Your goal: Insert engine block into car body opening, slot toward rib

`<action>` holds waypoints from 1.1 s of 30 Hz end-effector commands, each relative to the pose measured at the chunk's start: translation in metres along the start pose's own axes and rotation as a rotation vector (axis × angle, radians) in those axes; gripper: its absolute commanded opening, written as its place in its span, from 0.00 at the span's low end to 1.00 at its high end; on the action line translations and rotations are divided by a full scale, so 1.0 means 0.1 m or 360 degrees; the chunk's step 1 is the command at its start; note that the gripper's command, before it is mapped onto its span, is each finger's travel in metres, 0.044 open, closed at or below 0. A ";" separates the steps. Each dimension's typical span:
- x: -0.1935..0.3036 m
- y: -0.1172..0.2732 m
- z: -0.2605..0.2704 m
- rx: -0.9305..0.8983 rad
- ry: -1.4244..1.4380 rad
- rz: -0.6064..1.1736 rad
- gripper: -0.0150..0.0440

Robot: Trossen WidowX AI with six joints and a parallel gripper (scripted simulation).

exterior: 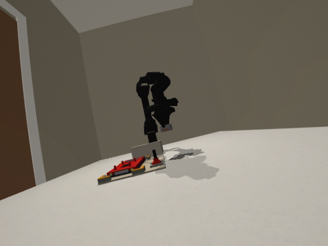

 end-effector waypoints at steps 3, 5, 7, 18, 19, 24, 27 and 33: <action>0.03 0.02 -0.05 0.0009 -0.0041 0.0003 0.25; 0.05 0.00 -0.10 0.0011 -0.0081 0.0003 0.25; 0.07 -0.02 -0.15 0.0014 -0.0122 0.0003 0.25; 0.20 -0.12 -0.42 0.0019 -0.0371 0.0005 0.25; 0.21 -0.13 -0.45 0.0020 -0.0394 0.0005 0.25; 0.28 -0.18 -0.57 0.0022 -0.0508 0.0005 0.25; 0.33 -0.20 -0.64 0.0023 -0.0576 0.0005 0.25; 0.43 -0.26 -0.78 0.0026 -0.0713 0.0005 0.25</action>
Point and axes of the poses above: the point midway between the two fingers, 35 mm back from their tips, its own y axis back along the fingers, its own z axis across the jaws, x = y × z, the point moved 9 cm from there along y, back along the fingers, and after that the axes turned 2 degrees about y, right-handed, at the moved point
